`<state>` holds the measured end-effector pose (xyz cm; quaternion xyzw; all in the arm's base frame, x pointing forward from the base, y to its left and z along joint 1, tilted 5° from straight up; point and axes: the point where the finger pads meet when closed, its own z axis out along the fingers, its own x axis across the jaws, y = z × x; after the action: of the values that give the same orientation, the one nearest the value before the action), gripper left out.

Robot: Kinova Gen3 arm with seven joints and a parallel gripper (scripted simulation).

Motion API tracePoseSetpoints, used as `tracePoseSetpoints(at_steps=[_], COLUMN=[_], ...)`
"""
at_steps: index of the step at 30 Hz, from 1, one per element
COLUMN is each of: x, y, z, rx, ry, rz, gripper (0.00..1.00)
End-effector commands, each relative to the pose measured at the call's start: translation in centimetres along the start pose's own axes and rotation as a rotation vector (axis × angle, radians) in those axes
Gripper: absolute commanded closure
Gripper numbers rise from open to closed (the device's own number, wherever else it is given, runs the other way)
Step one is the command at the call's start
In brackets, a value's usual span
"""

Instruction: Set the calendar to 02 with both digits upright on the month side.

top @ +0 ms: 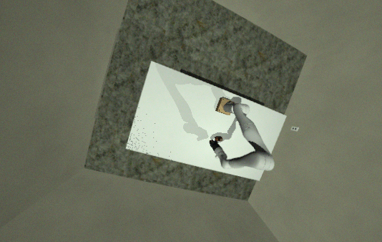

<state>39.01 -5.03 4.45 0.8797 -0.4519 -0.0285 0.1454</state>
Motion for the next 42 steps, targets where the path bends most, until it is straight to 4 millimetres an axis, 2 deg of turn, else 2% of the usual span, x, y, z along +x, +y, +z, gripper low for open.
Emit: tracePoseSetpoints(at_steps=[1,15,30,42], x=[0.15,0.09,-0.04,0.15], y=[0.18,0.17,0.25,0.49], z=[-0.35,-0.28,-0.11,-0.32], rx=[0.017,0.041,0.227,0.284], ry=[0.003,-0.001,-0.009,0.004], rz=[0.006,0.005,0.002,0.006], gripper=[0.4,0.4,0.4,0.4])
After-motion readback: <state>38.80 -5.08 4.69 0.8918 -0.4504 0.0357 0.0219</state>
